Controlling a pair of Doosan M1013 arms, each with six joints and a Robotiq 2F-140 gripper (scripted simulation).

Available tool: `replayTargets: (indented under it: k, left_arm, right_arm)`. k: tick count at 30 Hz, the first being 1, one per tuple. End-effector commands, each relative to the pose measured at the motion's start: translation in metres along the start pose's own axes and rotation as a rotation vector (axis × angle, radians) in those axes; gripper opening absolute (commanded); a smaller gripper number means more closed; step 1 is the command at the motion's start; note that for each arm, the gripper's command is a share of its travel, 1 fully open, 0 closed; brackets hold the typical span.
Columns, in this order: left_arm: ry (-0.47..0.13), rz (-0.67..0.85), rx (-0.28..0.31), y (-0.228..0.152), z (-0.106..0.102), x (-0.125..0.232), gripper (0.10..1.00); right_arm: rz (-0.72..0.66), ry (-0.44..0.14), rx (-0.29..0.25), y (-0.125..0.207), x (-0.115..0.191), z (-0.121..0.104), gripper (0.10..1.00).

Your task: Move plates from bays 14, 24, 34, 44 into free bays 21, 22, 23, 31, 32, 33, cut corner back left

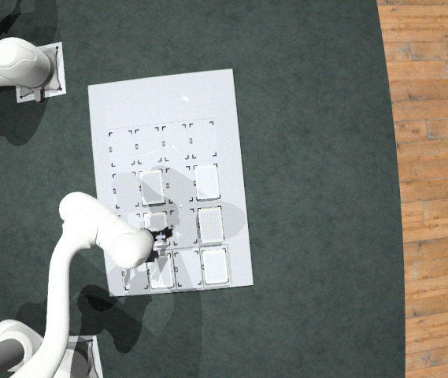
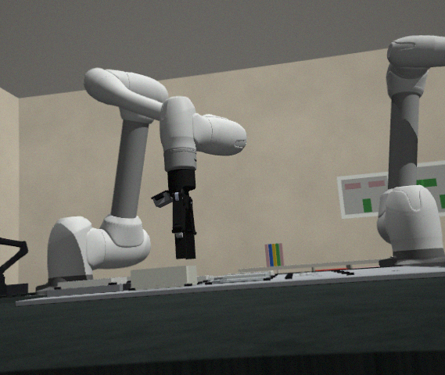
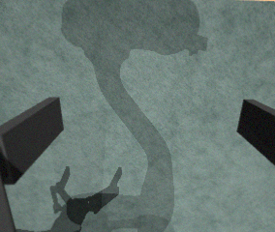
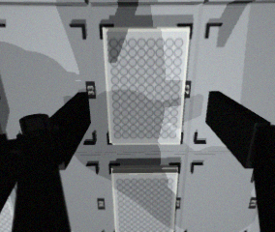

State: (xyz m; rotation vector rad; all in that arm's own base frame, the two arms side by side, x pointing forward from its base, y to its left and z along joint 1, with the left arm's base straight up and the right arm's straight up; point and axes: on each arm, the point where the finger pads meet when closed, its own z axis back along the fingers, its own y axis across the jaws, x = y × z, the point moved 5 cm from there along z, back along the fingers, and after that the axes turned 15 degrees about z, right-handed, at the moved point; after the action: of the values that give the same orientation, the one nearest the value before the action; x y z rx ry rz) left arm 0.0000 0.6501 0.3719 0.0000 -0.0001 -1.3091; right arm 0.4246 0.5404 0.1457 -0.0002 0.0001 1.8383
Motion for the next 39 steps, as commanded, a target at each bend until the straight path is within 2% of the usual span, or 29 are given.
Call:
replayTargets:
  k: [1,7,19,39]
  left_arm:
    - [0.002,0.0,0.0,0.0,0.001,0.0,1.0]
    - [0.002,0.0,0.0,0.0,0.001,0.0,1.0]
    - [0.002,0.0,0.0,0.0,0.001,0.0,1.0]
    - [0.002,0.0,0.0,0.0,0.001,0.0,1.0]
  right_arm:
    - [0.0,-0.001,-0.001,0.0,0.0,0.005,0.698]
    - [0.0,-0.001,-0.001,0.0,0.0,0.012,0.698]
    - [0.0,-0.001,-0.001,0.0,0.0,0.012,0.698]
    - [0.0,-0.001,-0.001,-0.044,-0.057,0.012,0.698]
